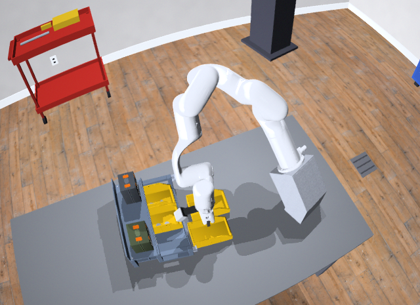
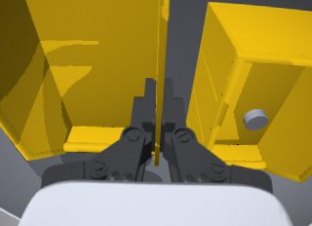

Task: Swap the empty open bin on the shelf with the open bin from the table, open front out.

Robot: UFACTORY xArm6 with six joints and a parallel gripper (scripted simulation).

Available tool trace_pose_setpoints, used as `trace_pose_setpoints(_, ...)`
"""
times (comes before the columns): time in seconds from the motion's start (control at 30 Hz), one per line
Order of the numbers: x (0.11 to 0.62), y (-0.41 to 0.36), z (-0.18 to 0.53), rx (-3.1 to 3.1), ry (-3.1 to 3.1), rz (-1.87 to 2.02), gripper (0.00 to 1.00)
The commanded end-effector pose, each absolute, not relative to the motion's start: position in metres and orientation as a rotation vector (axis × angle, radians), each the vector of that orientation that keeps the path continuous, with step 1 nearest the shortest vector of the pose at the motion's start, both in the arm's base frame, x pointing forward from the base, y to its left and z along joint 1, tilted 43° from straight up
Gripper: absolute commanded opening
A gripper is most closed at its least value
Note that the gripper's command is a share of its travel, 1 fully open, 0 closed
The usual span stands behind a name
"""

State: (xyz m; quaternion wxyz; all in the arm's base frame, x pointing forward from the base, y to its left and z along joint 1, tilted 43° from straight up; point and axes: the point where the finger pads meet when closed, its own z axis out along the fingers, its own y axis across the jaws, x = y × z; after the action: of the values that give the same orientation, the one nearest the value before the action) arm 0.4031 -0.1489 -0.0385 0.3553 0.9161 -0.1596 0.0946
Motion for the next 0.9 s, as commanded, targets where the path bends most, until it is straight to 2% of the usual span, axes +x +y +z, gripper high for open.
trace_pose_setpoints(0.0,0.4041,-0.1484,-0.0379,2.368,-0.412,0.247,0.0)
trace_pose_setpoints(0.87,0.4036,-0.1422,-0.0313,2.368,-0.412,0.247,0.0)
